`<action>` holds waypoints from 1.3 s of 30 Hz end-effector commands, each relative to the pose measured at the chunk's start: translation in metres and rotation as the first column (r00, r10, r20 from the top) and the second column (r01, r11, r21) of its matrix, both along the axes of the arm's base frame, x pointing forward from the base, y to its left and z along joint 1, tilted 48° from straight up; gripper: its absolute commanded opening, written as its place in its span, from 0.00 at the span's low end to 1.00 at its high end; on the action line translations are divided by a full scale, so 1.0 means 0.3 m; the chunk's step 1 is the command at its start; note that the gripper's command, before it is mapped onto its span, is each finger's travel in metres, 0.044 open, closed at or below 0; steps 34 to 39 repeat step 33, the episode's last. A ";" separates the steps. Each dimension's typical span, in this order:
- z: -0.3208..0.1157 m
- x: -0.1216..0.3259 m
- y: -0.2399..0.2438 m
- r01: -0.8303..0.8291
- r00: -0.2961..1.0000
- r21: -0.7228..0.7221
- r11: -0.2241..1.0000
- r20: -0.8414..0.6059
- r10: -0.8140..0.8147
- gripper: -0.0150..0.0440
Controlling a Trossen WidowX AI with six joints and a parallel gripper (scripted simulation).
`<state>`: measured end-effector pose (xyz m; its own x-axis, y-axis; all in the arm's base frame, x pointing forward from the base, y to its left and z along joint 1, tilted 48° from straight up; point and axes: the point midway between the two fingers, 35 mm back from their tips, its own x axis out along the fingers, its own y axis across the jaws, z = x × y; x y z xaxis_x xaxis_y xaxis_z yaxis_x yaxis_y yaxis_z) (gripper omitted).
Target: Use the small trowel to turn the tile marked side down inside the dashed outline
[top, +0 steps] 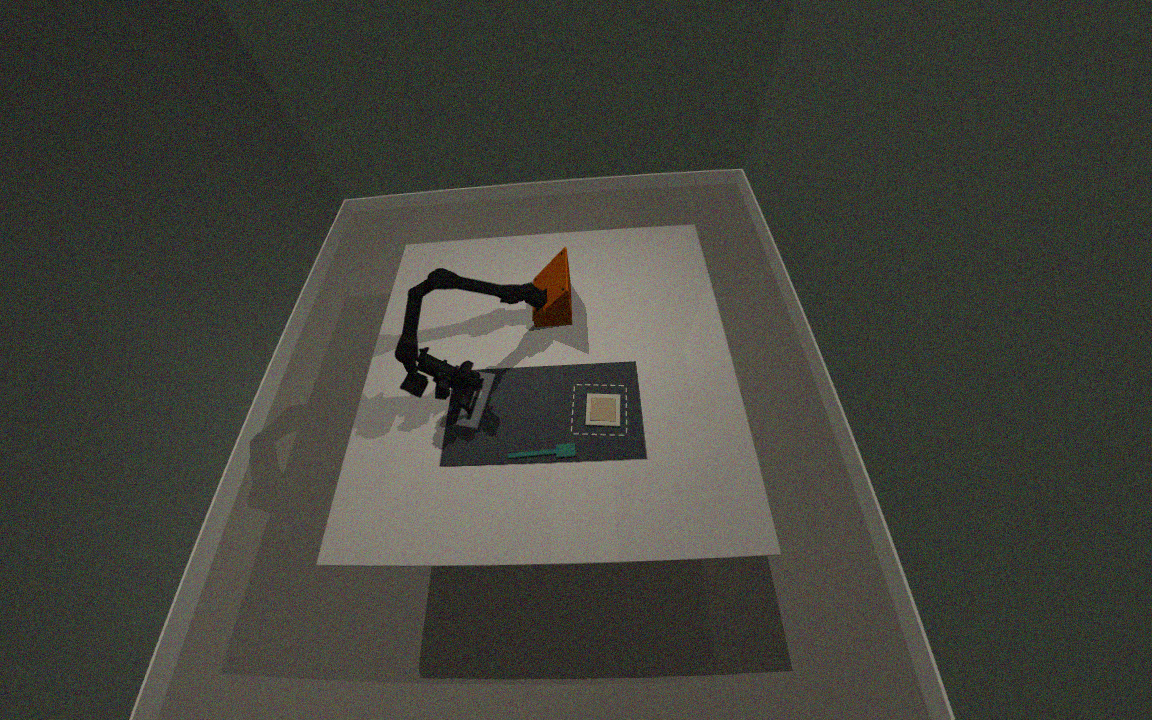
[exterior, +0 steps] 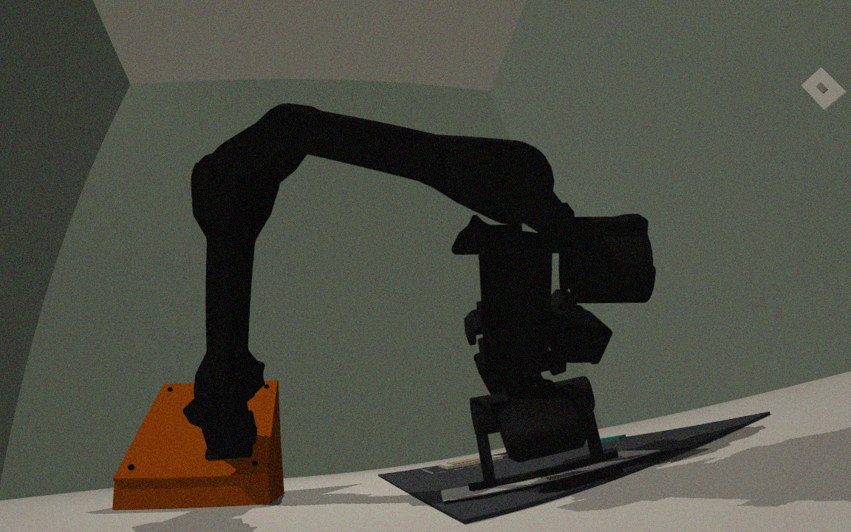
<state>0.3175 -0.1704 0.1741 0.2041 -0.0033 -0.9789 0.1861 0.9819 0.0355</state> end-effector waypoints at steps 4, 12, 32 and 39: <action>-0.003 0.004 0.004 -0.010 1.000 0.008 1.000 0.004 0.010 0.76; -0.001 0.003 0.004 -0.010 1.000 0.008 1.000 0.004 0.010 0.76; 0.213 -0.065 0.093 -0.003 1.000 0.013 1.000 -0.008 0.003 0.76; 0.222 -0.087 0.150 -0.002 1.000 0.017 1.000 -0.016 0.003 0.76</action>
